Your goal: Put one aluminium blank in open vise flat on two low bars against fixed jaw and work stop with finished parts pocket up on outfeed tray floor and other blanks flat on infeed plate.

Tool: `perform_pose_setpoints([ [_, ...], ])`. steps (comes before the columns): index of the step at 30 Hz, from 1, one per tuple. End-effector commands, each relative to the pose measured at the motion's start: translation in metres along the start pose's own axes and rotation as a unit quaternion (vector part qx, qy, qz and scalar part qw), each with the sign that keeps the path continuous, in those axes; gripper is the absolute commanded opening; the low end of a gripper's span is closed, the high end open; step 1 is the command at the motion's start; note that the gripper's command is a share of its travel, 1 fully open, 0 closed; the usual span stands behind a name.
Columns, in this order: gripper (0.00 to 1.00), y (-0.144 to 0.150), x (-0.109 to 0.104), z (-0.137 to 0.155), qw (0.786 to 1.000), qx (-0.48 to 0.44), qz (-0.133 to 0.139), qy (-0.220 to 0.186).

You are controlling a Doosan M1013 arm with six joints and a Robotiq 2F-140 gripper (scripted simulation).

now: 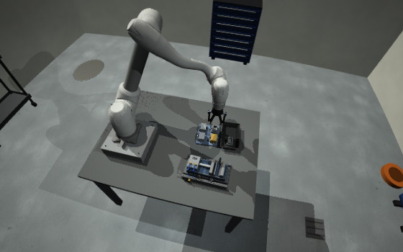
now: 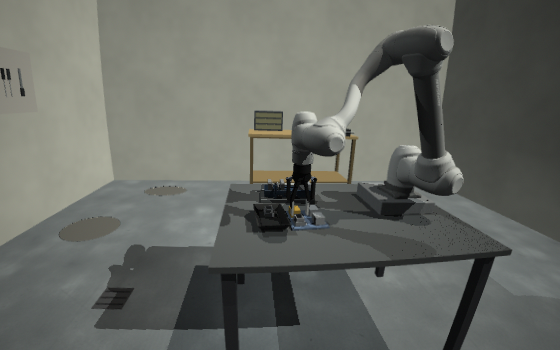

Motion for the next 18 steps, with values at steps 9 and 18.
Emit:
perform_pose_setpoints([
  [9, 0.40, 0.0016, 0.0042, 0.0018, 1.000, 0.002, 0.001, -0.002],
  [18, 0.40, 0.0016, 0.0081, 0.0018, 1.000, 0.002, 0.001, -0.002],
])
Point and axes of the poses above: the point where the finger pads meet when closed, its own x axis out along the fingers, its own y axis across the jaws, z = x × y, the point moved 2 cm from there along -x, back along the fingers, and after that the axes turned 10 degrees about x, right-handed, at the moved point
